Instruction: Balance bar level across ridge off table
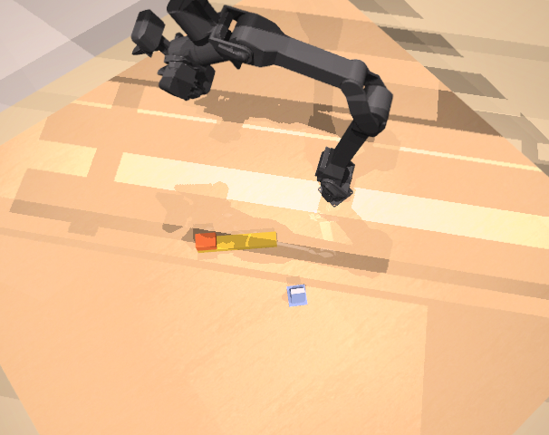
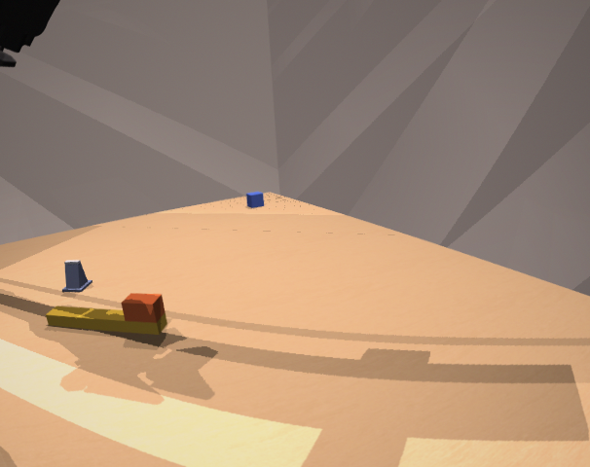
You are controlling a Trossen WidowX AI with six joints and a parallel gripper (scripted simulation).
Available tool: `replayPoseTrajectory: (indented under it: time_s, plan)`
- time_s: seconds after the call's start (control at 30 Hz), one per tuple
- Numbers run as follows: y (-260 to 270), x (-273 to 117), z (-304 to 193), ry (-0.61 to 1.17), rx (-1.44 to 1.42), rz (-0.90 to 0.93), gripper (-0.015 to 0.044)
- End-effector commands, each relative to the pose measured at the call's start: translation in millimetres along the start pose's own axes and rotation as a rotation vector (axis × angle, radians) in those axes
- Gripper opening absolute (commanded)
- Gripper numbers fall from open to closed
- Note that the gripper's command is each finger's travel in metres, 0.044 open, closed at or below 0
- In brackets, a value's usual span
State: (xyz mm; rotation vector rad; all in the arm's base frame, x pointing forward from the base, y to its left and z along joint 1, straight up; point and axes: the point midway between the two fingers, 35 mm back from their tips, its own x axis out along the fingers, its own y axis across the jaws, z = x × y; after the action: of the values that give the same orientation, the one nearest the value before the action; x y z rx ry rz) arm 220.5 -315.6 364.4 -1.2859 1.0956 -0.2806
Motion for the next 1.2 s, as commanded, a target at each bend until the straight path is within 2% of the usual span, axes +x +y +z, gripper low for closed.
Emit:
replayPoseTrajectory:
  time_s: [0.0,0.57,1.17]
  plan:
    - [20,13,23,-0.060,-0.093,0.077,0.0315]
    - [97,20,123,-0.348,-0.563,0.308,0.0315]
    - [187,-13,200,-0.686,-1.102,0.483,0.0315]
